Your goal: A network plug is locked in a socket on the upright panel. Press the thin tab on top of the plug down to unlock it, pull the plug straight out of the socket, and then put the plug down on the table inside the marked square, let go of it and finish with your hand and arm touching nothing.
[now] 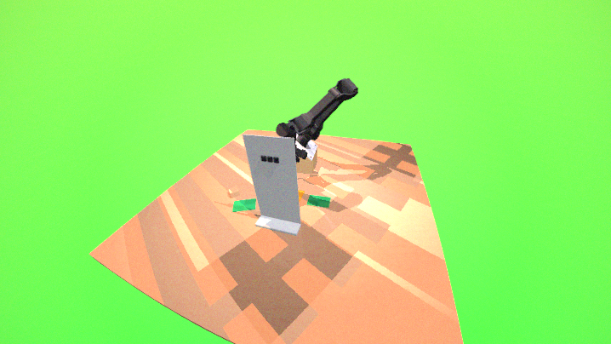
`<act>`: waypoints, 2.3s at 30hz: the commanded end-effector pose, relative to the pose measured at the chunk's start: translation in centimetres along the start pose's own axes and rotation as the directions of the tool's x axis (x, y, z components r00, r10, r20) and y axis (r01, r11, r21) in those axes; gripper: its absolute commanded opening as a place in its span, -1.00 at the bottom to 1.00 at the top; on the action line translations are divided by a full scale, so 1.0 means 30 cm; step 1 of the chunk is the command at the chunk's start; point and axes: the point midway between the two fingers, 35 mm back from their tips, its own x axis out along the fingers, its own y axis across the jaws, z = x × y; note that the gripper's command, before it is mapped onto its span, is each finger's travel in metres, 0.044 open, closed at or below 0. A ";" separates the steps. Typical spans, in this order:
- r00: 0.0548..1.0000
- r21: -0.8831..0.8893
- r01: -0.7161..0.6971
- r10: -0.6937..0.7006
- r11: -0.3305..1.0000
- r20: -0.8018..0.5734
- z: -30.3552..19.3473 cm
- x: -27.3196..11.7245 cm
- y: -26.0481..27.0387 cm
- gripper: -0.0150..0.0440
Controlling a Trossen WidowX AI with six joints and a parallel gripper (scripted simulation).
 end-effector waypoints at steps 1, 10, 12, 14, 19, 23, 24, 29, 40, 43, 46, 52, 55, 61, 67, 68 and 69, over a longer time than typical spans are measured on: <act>1.000 -0.011 0.010 -0.010 1.000 0.005 0.005 -0.016 -0.018 0.04; 1.000 -0.010 0.013 -0.013 1.000 0.007 0.011 -0.044 -0.028 0.04; 1.000 -0.010 0.013 -0.013 1.000 0.008 0.012 -0.051 -0.030 0.04; 1.000 -0.009 0.014 -0.014 1.000 0.008 0.013 -0.057 -0.032 0.04; 1.000 0.001 0.005 -0.005 1.000 0.004 0.008 -0.057 -0.025 0.04; 1.000 -0.003 0.003 -0.003 1.000 -0.001 0.000 -0.082 -0.055 0.04; 1.000 -0.003 0.003 -0.003 1.000 -0.002 -0.002 -0.089 -0.062 0.04; 1.000 -0.007 0.002 -0.002 1.000 -0.006 -0.008 -0.128 -0.098 0.04; 1.000 -0.009 0.004 -0.004 1.000 -0.004 -0.008 -0.230 -0.167 0.04; 1.000 -0.009 0.006 -0.006 1.000 -0.002 -0.005 -0.261 -0.184 0.04; 1.000 -0.010 0.008 -0.008 1.000 0.001 0.001 -0.294 -0.200 0.04; 1.000 -0.010 0.015 -0.015 1.000 0.006 0.014 -0.354 -0.225 0.04; 1.000 -0.010 0.015 -0.015 1.000 0.006 0.014 -0.356 -0.226 0.04; 1.000 -0.010 0.015 -0.015 1.000 0.006 0.014 -0.356 -0.226 0.57; 1.000 -0.010 0.015 -0.015 1.000 0.006 0.014 -0.356 -0.226 1.00; 1.000 -0.010 0.015 -0.015 1.000 0.006 0.014 -0.356 -0.226 1.00; 1.000 -0.010 0.015 -0.015 1.000 0.006 0.014 -0.356 -0.226 1.00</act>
